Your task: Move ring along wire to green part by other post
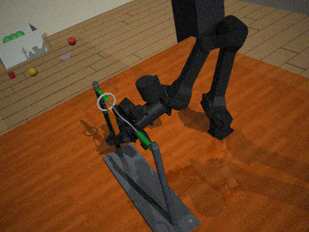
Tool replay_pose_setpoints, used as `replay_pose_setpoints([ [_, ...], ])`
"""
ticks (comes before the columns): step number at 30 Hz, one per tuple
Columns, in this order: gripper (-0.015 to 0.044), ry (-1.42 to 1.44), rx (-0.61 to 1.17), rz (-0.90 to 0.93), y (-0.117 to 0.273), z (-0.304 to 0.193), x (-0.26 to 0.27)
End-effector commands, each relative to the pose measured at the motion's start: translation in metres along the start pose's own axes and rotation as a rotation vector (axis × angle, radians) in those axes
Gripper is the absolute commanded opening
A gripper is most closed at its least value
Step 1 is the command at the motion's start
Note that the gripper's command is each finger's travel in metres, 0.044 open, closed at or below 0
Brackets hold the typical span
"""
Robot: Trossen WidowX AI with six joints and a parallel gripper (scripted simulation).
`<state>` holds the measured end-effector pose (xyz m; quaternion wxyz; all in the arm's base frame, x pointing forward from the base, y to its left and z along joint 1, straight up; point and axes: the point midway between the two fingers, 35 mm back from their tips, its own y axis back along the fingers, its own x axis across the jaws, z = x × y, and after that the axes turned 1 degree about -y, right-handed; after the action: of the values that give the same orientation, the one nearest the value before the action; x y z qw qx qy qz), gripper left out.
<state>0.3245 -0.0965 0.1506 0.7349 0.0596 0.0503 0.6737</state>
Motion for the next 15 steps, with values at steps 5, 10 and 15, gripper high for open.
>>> replay_pose_setpoints([
  [5, -0.0129, 0.0, 0.0, 0.0, 0.0, 0.0, 0.0],
  [10, -0.015, 0.0, 0.0, 0.0, 0.0, 0.0, 0.0],
  [15, -0.015, 0.0, 0.0, 0.0, 0.0, 0.0004, 0.0],
])
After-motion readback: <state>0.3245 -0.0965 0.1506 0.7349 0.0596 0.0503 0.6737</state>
